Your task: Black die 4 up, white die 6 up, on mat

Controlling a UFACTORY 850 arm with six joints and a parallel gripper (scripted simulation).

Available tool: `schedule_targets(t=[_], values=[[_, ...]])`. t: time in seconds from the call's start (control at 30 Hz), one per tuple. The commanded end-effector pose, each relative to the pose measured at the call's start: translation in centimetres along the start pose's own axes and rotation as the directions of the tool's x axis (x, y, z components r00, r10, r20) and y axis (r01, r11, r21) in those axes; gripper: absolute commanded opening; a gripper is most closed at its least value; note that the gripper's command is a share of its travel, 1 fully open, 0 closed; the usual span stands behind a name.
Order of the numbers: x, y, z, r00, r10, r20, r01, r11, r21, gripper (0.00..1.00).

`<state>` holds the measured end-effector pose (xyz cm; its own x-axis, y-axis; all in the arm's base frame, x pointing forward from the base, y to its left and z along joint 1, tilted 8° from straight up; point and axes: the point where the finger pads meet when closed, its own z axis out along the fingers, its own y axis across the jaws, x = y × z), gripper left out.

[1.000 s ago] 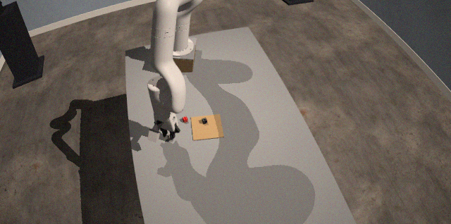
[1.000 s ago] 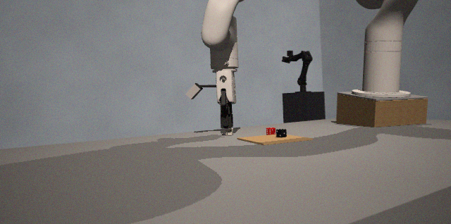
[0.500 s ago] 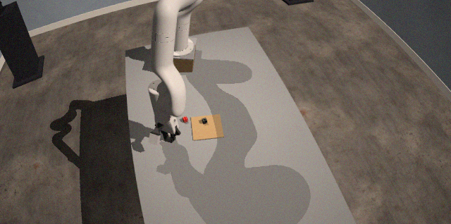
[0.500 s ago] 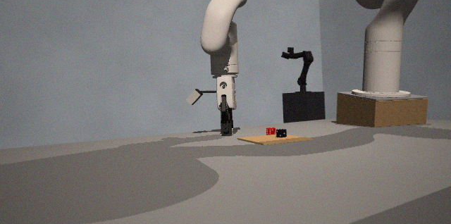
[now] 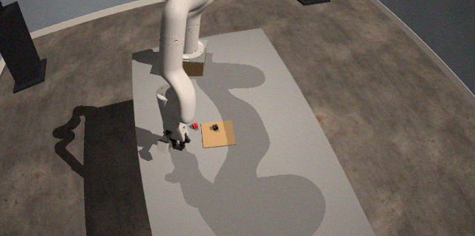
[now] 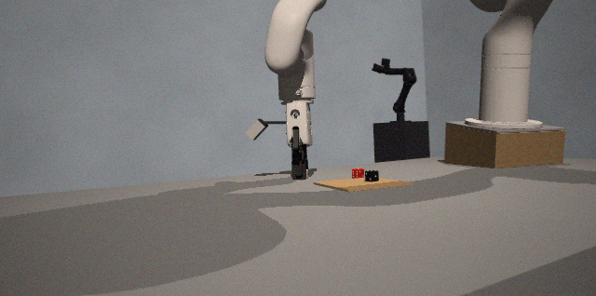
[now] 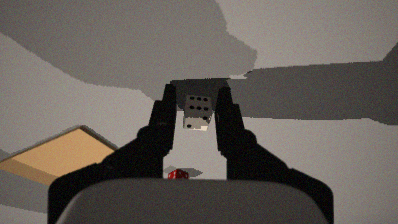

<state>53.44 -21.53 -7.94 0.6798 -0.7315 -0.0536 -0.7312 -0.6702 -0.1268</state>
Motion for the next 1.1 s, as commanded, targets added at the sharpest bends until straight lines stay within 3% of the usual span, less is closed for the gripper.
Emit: schedule_targets(t=[0.0,0.83,0.87,1.07], values=[[0.09,-0.04,-0.08,1.000,0.000,-0.002,0.000,1.000,0.001,0.36],[0.09,-0.04,-0.08,1.000,0.000,-0.002,0.000,1.000,0.001,0.36],[0.09,-0.04,-0.08,1.000,0.000,-0.002,0.000,1.000,0.001,0.15],[0.09,-0.04,-0.08,1.000,0.000,-0.002,0.000,1.000,0.001,0.15]])
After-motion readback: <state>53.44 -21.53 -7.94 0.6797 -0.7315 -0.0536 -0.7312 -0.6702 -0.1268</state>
